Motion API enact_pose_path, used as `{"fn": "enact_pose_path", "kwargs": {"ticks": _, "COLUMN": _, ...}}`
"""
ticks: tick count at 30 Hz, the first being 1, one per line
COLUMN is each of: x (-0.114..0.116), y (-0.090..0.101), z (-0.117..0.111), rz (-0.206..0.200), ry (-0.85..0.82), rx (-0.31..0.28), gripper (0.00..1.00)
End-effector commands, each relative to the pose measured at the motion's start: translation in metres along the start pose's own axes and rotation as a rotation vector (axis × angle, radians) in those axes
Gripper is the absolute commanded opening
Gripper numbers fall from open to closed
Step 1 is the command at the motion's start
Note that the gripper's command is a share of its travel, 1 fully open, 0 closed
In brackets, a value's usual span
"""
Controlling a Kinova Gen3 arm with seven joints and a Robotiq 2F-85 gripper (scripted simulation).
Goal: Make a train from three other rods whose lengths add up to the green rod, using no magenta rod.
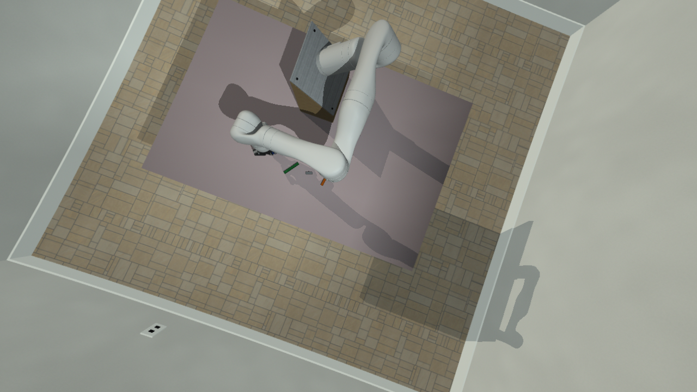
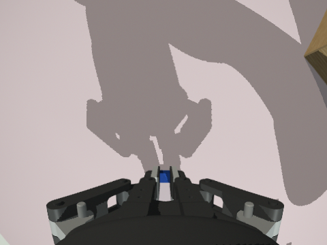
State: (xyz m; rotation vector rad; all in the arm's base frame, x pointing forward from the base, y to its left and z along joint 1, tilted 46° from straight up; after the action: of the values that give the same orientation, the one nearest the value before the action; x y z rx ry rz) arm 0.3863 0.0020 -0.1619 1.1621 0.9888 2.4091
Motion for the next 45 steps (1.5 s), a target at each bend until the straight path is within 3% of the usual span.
{"fn": "enact_pose_path", "kwargs": {"ticks": 1, "x": 0.000, "y": 0.001, "z": 0.000, "rz": -0.002, "ry": 0.000, "rx": -0.001, "gripper": 0.12}}
{"fn": "enact_pose_path", "kwargs": {"ticks": 9, "x": 0.000, "y": 0.001, "z": 0.000, "rz": -0.002, "ry": 0.000, "rx": -0.001, "gripper": 0.24}}
{"fn": "enact_pose_path", "kwargs": {"ticks": 24, "x": 0.000, "y": 0.004, "z": 0.000, "rz": -0.002, "ry": 0.000, "rx": -0.001, "gripper": 0.24}}
{"fn": "enact_pose_path", "kwargs": {"ticks": 33, "x": 0.000, "y": 0.040, "z": 0.000, "rz": -0.002, "ry": 0.000, "rx": -0.001, "gripper": 0.24}}
{"fn": "enact_pose_path", "kwargs": {"ticks": 35, "x": 0.000, "y": 0.040, "z": 0.000, "rz": -0.002, "ry": 0.000, "rx": -0.001, "gripper": 0.24}}
{"fn": "enact_pose_path", "kwargs": {"ticks": 45, "x": 0.000, "y": 0.086, "z": 0.000, "rz": -0.002, "ry": 0.000, "rx": -0.001, "gripper": 0.24}}
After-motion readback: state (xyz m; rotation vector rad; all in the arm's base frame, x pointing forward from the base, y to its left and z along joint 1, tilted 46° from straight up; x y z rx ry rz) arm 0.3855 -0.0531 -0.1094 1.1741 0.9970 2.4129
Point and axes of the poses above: the point where the finger pads meet when closed, its own y axis back along the fingers, its own x axis across the jaws, z = x × y, the point moved 6 cm from there along y, back along the fingers, and after that the axes turned 3 degrees about -y, right-handed, at the moved point
